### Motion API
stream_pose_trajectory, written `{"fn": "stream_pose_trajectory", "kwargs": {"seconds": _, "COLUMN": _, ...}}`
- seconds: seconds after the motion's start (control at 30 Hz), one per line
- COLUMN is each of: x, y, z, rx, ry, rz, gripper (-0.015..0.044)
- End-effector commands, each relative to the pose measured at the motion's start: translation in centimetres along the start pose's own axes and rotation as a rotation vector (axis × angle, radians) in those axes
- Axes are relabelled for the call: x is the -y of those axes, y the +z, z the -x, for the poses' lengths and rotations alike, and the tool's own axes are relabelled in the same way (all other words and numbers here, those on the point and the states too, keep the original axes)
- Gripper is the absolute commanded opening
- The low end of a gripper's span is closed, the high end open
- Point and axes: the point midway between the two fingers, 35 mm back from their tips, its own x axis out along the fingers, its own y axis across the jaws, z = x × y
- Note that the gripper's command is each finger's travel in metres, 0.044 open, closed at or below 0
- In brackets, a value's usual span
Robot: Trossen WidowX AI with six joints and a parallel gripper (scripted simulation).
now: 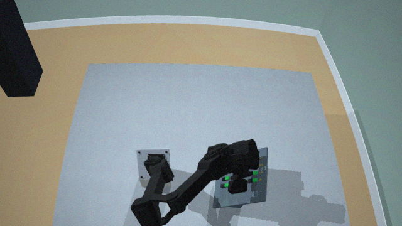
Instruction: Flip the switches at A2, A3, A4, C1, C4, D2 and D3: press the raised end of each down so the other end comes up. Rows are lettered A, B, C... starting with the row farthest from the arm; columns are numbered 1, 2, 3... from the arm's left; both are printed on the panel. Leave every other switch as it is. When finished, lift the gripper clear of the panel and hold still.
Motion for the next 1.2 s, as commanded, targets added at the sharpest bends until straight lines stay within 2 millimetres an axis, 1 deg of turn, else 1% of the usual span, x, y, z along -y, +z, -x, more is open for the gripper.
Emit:
{"fn": "stream_pose_trajectory", "kwargs": {"seconds": 0.0, "x": 0.4, "y": 0.3, "z": 3.2, "rx": 0.034, "ry": -0.003, "rz": -0.010, "gripper": 0.0000}}
{"fn": "stream_pose_trajectory", "kwargs": {"seconds": 0.13, "x": 0.2, "y": 0.2, "z": 3.4, "rx": 0.035, "ry": -0.003, "rz": -0.008, "gripper": 0.0000}}
{"fn": "stream_pose_trajectory", "kwargs": {"seconds": 0.2, "x": -1.5, "y": -0.8, "z": 3.3, "rx": 0.030, "ry": 0.002, "rz": -0.010, "gripper": 0.0000}}
{"fn": "stream_pose_trajectory", "kwargs": {"seconds": 0.3, "x": -5.0, "y": -3.3, "z": 3.1, "rx": 0.024, "ry": 0.007, "rz": -0.011, "gripper": 0.0000}}
{"fn": "stream_pose_trajectory", "kwargs": {"seconds": 0.37, "x": -6.9, "y": -5.2, "z": 3.1, "rx": 0.026, "ry": 0.005, "rz": -0.012, "gripper": 0.0000}}
{"fn": "stream_pose_trajectory", "kwargs": {"seconds": 0.43, "x": -8.3, "y": -7.1, "z": 3.2, "rx": 0.032, "ry": 0.001, "rz": -0.011, "gripper": 0.0000}}
{"fn": "stream_pose_trajectory", "kwargs": {"seconds": 0.47, "x": -8.6, "y": -7.5, "z": 3.2, "rx": 0.034, "ry": 0.000, "rz": -0.011, "gripper": 0.0000}}
{"fn": "stream_pose_trajectory", "kwargs": {"seconds": 0.63, "x": -8.7, "y": -7.7, "z": 3.0, "rx": 0.033, "ry": 0.000, "rz": -0.011, "gripper": 0.0000}}
{"fn": "stream_pose_trajectory", "kwargs": {"seconds": 0.67, "x": -8.8, "y": -7.7, "z": 2.6, "rx": 0.028, "ry": 0.000, "rz": -0.011, "gripper": 0.0000}}
{"fn": "stream_pose_trajectory", "kwargs": {"seconds": 0.77, "x": -8.7, "y": -7.5, "z": 0.2, "rx": 0.012, "ry": -0.001, "rz": -0.011, "gripper": 0.0000}}
{"fn": "stream_pose_trajectory", "kwargs": {"seconds": 0.8, "x": -8.7, "y": -7.5, "z": -0.2, "rx": 0.011, "ry": -0.002, "rz": -0.011, "gripper": 0.0000}}
{"fn": "stream_pose_trajectory", "kwargs": {"seconds": 0.97, "x": -8.6, "y": -7.5, "z": -0.4, "rx": 0.011, "ry": -0.003, "rz": -0.011, "gripper": 0.0000}}
{"fn": "stream_pose_trajectory", "kwargs": {"seconds": 1.1, "x": -8.6, "y": -7.4, "z": -1.3, "rx": 0.012, "ry": -0.004, "rz": -0.010, "gripper": 0.0000}}
{"fn": "stream_pose_trajectory", "kwargs": {"seconds": 1.17, "x": -8.6, "y": -7.4, "z": -1.4, "rx": 0.012, "ry": -0.004, "rz": -0.010, "gripper": 0.0000}}
